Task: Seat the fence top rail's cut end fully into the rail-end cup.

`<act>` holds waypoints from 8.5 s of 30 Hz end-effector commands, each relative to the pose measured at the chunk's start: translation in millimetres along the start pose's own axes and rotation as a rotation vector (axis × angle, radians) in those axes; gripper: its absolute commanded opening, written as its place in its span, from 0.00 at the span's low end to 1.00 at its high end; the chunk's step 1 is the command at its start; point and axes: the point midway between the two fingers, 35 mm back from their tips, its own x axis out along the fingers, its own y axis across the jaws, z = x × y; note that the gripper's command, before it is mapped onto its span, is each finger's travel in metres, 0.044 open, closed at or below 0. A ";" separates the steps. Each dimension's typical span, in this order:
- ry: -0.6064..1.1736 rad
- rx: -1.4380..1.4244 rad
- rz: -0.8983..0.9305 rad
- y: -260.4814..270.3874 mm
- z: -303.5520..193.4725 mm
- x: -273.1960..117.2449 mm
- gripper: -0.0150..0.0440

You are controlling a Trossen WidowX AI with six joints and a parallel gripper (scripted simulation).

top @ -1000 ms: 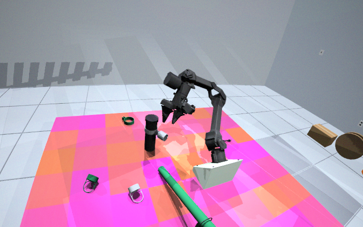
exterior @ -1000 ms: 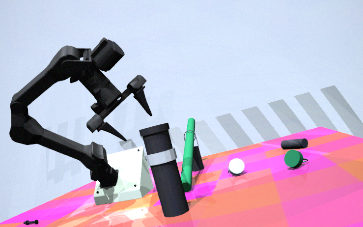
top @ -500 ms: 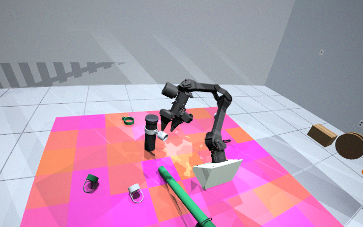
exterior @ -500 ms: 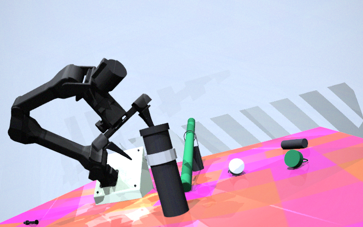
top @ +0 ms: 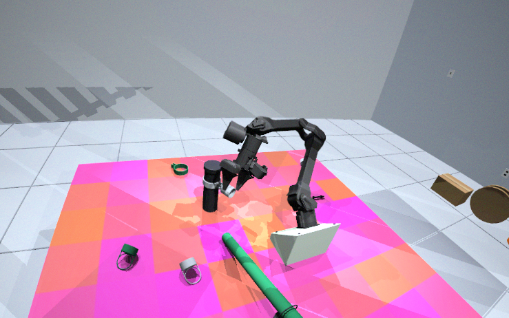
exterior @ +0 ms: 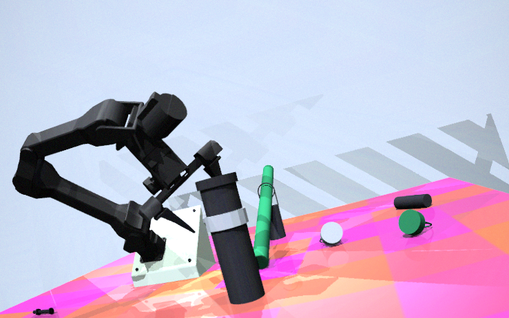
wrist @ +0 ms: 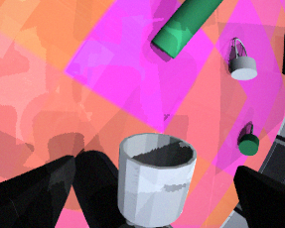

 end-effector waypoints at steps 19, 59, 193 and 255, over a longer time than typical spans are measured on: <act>-0.004 -0.005 0.000 2.1 1.8 36.4 1.00; 0.100 0.175 0.000 -13.5 0.2 51.5 0.25; 0.233 2.060 -0.232 -151.3 142.2 -19.8 1.00; 0.923 3.487 -0.212 -98.6 181.4 130.6 1.00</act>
